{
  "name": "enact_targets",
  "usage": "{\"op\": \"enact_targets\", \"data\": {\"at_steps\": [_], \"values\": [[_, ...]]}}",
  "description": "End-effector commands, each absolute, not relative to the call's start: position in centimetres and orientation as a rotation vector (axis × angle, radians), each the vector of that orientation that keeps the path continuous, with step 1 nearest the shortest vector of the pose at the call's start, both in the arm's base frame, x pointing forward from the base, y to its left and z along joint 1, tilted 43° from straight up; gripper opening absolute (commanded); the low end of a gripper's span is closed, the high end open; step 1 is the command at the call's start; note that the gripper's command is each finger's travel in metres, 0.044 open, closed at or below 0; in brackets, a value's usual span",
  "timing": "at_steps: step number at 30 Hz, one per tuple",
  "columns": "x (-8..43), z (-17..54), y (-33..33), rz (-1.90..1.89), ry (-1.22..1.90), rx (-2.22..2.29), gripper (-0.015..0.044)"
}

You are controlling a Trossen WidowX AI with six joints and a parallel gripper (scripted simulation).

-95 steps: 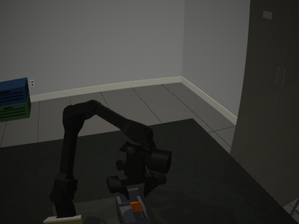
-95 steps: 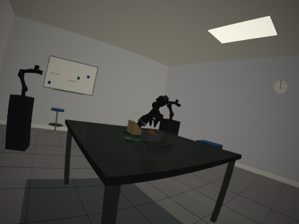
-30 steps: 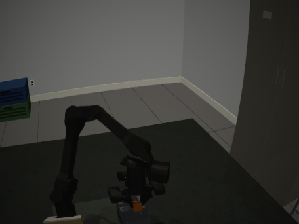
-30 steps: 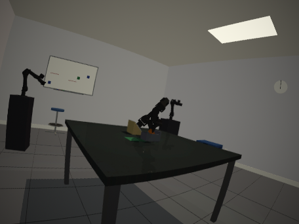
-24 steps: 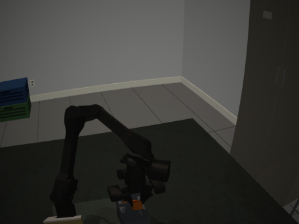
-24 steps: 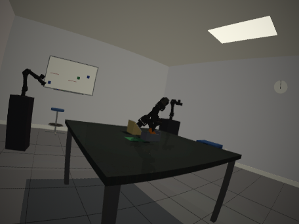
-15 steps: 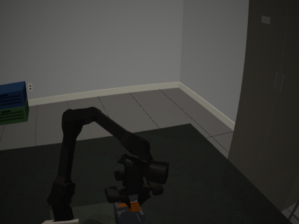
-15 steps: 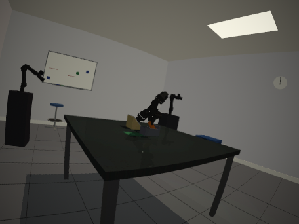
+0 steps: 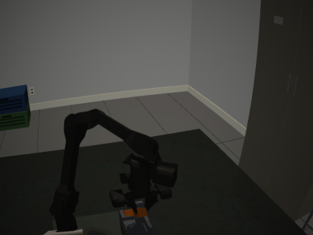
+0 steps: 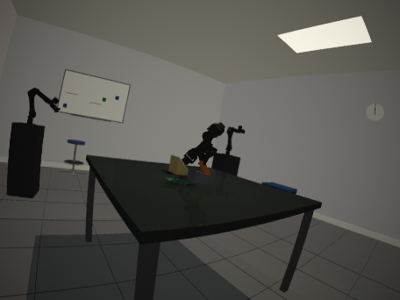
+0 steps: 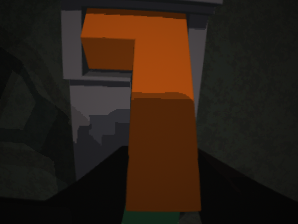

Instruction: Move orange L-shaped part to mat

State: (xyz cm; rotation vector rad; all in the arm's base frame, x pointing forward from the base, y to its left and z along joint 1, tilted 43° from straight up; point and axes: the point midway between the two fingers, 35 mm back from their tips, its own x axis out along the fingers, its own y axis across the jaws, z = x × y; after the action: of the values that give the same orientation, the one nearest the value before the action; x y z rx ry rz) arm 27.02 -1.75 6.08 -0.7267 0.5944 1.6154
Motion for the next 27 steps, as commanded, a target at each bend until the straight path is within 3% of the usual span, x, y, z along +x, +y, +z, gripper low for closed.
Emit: {"op": "enact_targets", "data": {"at_steps": [1,27], "values": [[27.2,6.8,-2.3,1.612,0.59,-0.728,0.0],[27.4,9.2,-4.4,1.612,0.591,-0.728,0.0]]}}
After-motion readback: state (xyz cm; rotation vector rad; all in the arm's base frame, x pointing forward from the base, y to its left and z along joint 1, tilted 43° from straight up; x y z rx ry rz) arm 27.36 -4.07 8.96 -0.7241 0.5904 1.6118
